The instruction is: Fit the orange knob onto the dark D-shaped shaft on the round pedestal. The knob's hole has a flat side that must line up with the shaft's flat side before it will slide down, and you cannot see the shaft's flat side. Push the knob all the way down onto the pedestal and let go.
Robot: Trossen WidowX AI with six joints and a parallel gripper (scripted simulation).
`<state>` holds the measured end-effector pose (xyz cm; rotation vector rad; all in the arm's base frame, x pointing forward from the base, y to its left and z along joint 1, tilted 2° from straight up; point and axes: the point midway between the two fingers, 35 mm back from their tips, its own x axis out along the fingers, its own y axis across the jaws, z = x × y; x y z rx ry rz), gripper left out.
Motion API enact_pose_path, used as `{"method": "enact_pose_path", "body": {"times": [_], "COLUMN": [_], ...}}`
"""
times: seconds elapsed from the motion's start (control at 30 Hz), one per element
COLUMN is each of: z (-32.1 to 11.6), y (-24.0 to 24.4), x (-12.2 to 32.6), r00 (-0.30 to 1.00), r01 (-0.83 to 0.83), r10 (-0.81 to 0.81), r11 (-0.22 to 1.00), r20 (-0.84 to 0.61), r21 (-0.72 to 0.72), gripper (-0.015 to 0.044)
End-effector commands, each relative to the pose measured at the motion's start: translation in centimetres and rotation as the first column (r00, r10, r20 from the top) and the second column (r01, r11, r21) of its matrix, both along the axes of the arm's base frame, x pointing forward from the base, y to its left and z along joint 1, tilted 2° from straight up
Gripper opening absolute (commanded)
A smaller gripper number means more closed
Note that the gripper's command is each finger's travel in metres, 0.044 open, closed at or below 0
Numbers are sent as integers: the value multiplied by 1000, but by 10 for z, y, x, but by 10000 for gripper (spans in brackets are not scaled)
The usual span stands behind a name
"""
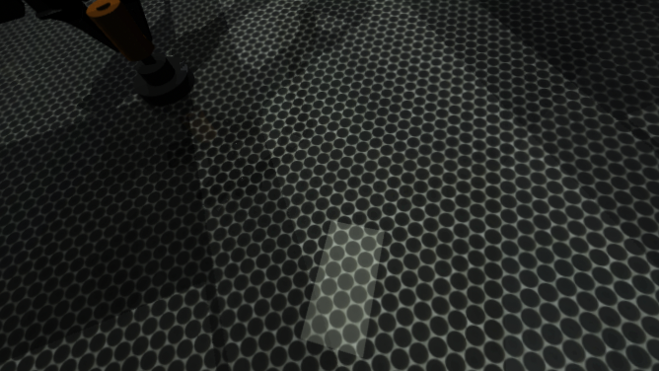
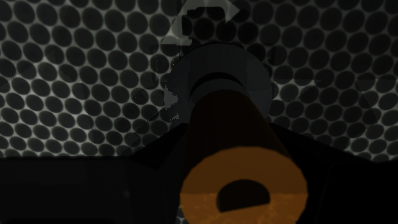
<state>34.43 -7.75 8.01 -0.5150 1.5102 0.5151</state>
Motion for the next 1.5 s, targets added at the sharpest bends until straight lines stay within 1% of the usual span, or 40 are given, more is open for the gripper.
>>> {"method": "enact_pose_path", "body": {"times": [0.0,0.07,0.1,1.47], "z": [3,3,3,-3], "y": [-1,0,0,1], "x": [0,0,0,-2], "r00": [744,690,683,683], "r01": [668,724,731,731], "r10": [-668,-724,-731,-731], "r11": [744,690,683,683], "r20": [5,5,5,5], "r21": [-4,-4,-4,-4], "gripper": [0,0,0,0]}}
